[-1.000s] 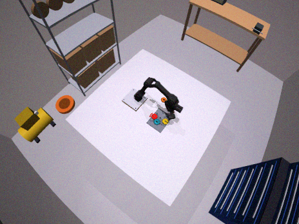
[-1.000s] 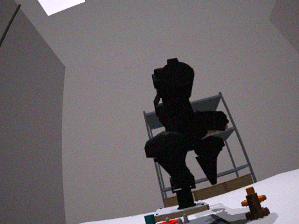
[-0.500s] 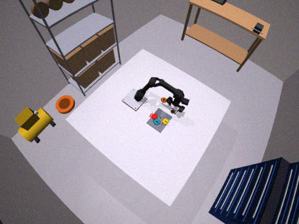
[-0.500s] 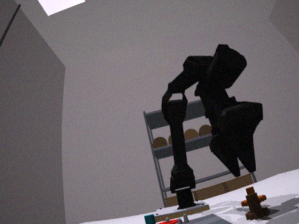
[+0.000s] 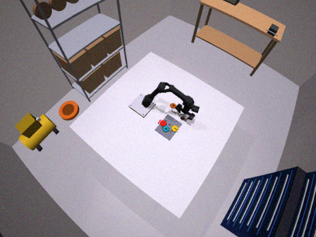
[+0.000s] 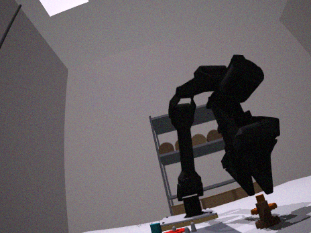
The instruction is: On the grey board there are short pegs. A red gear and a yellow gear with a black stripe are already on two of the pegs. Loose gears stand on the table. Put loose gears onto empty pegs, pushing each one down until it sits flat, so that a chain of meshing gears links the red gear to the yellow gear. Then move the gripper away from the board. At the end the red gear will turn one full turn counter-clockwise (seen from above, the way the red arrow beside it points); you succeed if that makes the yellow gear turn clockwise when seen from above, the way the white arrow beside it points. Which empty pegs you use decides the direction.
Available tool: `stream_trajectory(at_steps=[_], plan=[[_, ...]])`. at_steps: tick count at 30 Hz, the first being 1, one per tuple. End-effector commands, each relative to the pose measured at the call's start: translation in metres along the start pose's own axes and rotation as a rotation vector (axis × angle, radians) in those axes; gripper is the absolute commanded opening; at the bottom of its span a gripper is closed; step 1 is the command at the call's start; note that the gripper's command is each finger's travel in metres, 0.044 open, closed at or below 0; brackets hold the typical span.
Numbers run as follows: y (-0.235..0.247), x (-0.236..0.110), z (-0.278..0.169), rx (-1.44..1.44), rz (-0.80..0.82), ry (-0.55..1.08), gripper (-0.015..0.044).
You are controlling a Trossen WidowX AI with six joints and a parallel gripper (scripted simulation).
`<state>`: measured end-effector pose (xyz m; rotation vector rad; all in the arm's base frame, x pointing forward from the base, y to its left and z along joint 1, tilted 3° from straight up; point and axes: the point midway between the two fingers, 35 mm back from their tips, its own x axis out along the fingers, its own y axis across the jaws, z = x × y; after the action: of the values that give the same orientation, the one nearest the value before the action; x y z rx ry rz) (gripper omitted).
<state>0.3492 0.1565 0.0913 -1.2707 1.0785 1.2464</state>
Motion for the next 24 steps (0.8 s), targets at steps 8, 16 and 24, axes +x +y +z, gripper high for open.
stream_trajectory(at_steps=[8, 16, 24], plan=[[0.001, 0.019, -0.001, -0.006, 0.004, 0.006, 0.0440], [0.001, 0.025, -0.002, -0.006, 0.004, 0.006, 0.0440], [0.001, 0.025, -0.002, -0.006, 0.004, 0.006, 0.0230]])
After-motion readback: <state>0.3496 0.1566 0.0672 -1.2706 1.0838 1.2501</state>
